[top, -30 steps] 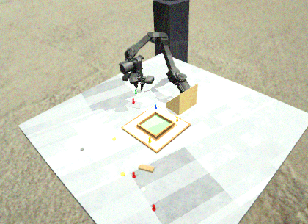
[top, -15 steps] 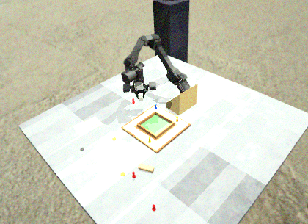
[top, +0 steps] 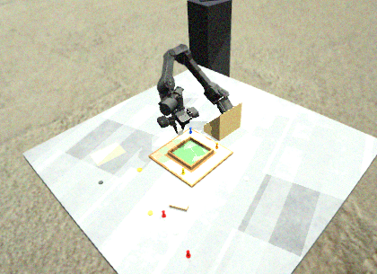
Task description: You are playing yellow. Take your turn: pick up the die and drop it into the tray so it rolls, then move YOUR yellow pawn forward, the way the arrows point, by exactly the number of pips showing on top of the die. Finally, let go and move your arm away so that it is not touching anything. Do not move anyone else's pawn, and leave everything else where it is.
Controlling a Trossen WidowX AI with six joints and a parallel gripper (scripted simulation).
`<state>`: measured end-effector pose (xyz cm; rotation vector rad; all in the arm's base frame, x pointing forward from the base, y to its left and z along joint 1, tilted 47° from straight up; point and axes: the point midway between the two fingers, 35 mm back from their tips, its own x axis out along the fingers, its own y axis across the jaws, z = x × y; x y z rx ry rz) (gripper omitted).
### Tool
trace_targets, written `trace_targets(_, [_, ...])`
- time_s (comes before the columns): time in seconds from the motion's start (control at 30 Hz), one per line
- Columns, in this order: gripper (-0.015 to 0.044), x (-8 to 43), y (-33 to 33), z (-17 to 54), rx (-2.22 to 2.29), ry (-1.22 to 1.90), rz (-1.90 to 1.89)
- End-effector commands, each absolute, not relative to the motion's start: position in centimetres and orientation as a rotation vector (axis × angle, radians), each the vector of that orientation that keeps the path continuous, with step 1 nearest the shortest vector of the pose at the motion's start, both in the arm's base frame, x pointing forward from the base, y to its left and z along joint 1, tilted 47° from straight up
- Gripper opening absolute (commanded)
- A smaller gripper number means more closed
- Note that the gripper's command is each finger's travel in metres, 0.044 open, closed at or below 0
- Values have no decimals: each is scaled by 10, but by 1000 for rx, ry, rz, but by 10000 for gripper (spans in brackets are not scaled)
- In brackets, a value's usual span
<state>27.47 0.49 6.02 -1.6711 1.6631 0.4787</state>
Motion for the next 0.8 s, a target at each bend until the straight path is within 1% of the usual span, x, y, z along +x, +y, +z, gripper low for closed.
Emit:
trace_targets(0.0, [0,275,17,42,-1739,1669,569])
trace_targets(0.3, [0,270,40,0,-1903,1667,768])
trace_targets(0.43, [0,270,42,-3,-1915,1667,783])
trace_targets(0.77, [0,263,35,-10,-1659,1602,1032])
